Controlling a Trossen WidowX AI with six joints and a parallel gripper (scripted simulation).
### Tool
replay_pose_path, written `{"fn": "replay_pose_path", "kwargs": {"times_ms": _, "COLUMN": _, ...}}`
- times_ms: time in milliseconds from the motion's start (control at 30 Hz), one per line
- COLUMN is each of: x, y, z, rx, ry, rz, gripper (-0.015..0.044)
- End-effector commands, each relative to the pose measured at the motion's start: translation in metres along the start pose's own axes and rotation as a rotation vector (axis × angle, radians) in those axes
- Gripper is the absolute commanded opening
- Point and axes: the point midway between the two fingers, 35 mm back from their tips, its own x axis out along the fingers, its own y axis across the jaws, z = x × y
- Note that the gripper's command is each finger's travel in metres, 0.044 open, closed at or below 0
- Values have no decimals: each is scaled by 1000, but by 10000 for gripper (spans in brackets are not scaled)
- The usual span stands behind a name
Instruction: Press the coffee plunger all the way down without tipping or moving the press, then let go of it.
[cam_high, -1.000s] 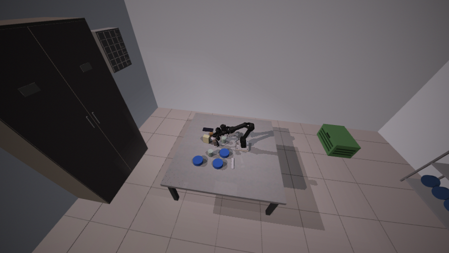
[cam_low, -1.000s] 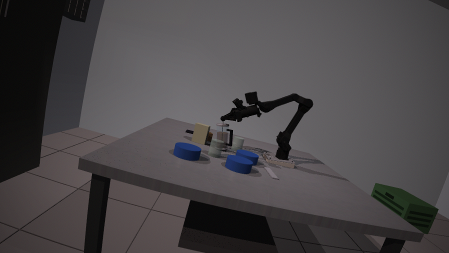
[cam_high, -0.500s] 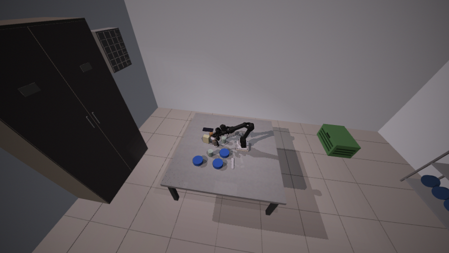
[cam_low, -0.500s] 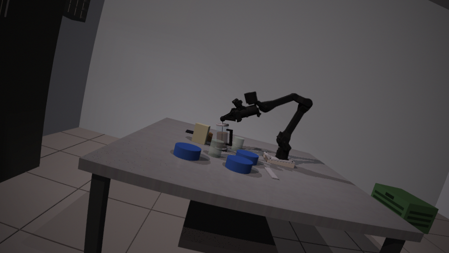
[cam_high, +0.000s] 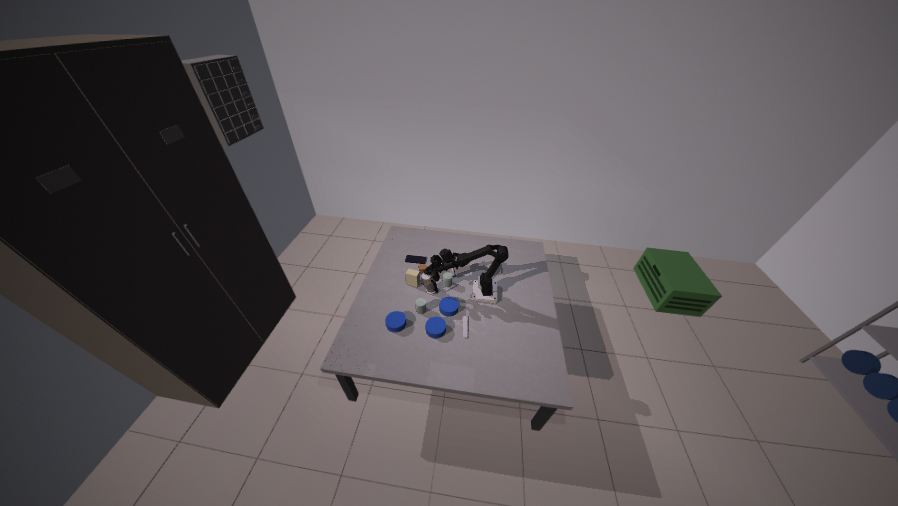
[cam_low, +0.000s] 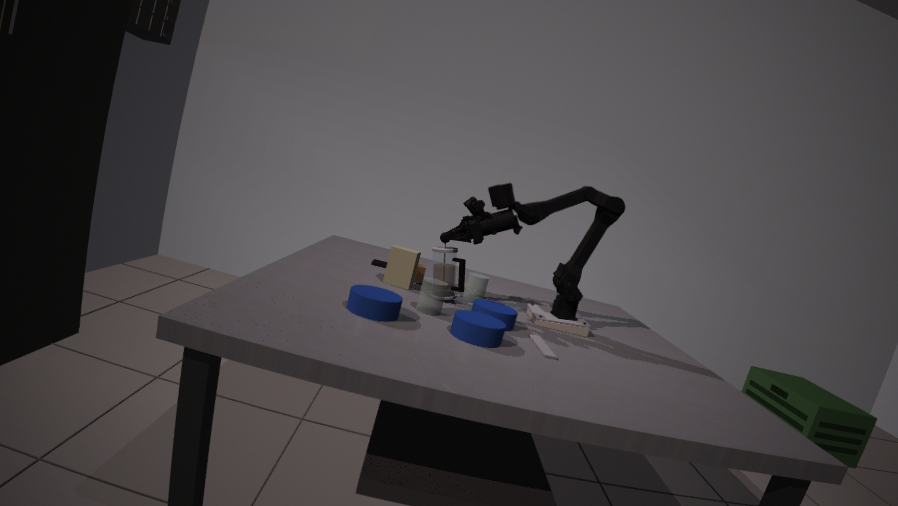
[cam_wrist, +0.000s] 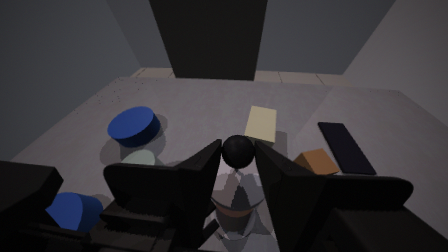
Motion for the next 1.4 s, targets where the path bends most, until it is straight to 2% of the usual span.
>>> {"fn": "replay_pose_path", "kwargs": {"times_ms": 0, "x": 0, "y": 0, "z": -1, "rx": 0, "ry": 3, "rz": 0, "gripper": 200}}
{"fn": "replay_pose_path", "kwargs": {"times_ms": 300, "x": 0, "y": 0, "z": -1, "rx": 0, "ry": 3, "rz": 0, "gripper": 436}}
{"fn": "replay_pose_path", "kwargs": {"times_ms": 500, "x": -10, "y": 0, "z": 11, "rx": 1, "ry": 6, "rz": 0, "gripper": 440}}
{"fn": "replay_pose_path", "kwargs": {"times_ms": 733, "x": -68, "y": -2, "z": 53, "rx": 6, "ry": 20, "rz": 0, "gripper": 440}}
{"fn": "replay_pose_path", "kwargs": {"times_ms": 1367, "x": -65, "y": -2, "z": 49, "rx": 6, "ry": 20, "rz": 0, "gripper": 440}}
